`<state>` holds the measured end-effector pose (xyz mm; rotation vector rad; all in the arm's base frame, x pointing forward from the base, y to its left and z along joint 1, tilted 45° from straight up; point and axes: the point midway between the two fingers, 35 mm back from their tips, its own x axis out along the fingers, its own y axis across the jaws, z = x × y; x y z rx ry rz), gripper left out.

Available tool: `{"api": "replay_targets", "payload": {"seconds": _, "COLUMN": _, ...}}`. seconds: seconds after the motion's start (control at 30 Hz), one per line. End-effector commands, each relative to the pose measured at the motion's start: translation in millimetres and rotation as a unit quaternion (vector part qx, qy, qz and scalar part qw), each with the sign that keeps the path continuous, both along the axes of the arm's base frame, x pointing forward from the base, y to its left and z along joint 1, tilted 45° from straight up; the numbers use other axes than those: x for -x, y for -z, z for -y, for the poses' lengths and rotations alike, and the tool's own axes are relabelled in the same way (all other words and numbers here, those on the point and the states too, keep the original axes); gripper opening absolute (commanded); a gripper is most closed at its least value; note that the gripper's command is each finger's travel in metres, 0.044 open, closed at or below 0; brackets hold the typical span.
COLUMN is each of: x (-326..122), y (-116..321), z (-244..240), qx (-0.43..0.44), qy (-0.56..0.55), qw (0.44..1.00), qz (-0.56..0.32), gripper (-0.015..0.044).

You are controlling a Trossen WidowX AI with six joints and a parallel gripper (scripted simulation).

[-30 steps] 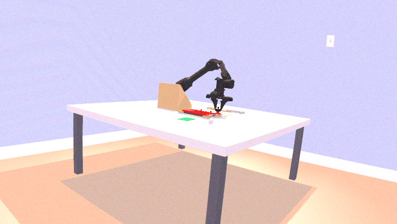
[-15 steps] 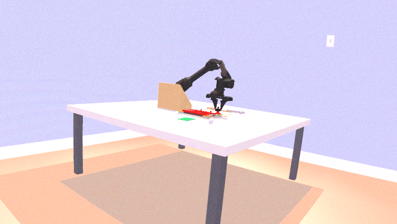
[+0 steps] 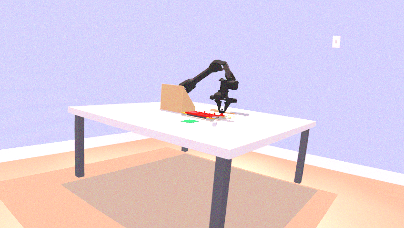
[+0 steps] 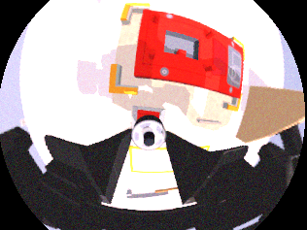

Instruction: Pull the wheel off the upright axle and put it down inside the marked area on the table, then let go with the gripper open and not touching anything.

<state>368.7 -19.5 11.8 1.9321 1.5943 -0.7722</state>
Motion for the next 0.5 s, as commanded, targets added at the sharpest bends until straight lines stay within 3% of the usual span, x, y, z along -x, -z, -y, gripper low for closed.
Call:
{"api": "replay_targets", "payload": {"seconds": 0.0, "x": 1.3, "y": -2.5, "z": 3.7, "qx": 0.000, "qy": 0.003, "qw": 1.000, "qz": -0.001, "gripper": 0.0000}}
{"api": "replay_targets", "payload": {"seconds": 0.47, "x": 1.9, "y": -5.7, "z": 7.0, "qx": 0.000, "qy": 0.003, "qw": 1.000, "qz": 0.000, "gripper": 0.0000}}
